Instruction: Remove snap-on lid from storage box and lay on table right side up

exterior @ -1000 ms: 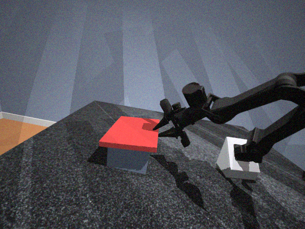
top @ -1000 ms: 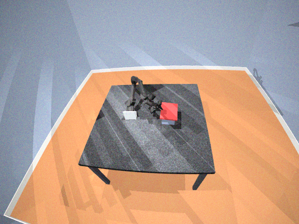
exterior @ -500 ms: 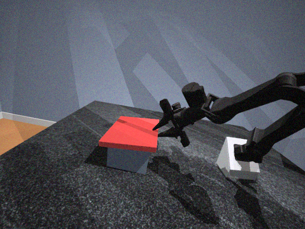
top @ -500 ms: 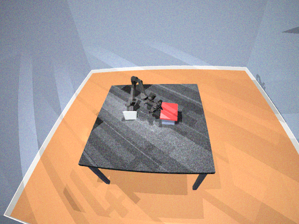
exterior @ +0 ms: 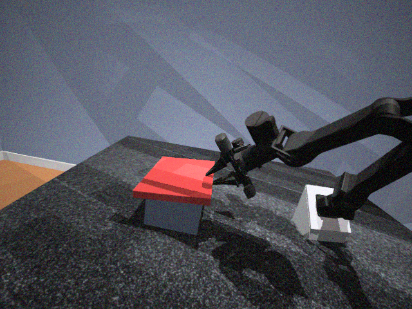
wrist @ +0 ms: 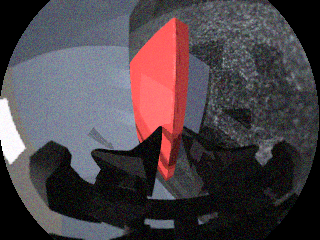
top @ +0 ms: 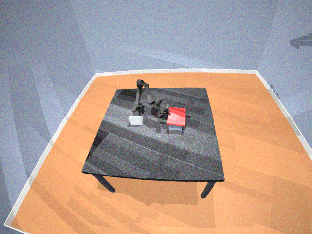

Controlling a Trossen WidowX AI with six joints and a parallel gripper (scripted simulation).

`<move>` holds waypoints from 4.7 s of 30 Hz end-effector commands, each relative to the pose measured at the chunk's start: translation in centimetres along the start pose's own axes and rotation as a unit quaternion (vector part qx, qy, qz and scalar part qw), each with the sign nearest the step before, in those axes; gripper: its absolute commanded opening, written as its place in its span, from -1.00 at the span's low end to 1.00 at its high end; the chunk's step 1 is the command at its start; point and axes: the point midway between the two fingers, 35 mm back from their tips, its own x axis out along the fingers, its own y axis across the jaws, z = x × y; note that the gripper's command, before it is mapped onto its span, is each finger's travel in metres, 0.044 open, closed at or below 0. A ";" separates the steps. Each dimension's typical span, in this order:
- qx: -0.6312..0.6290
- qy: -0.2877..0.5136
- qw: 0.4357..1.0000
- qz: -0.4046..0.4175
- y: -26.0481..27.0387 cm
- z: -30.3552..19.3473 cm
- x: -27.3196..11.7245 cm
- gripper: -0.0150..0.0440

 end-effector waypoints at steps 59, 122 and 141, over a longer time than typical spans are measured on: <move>0.001 -0.002 1.000 0.001 4.0 0.0 -1.9 -0.49; 0.001 -0.003 1.000 0.001 12.4 0.0 -4.7 -0.49; 0.001 -0.003 1.000 0.001 12.2 -1.8 -5.1 -0.49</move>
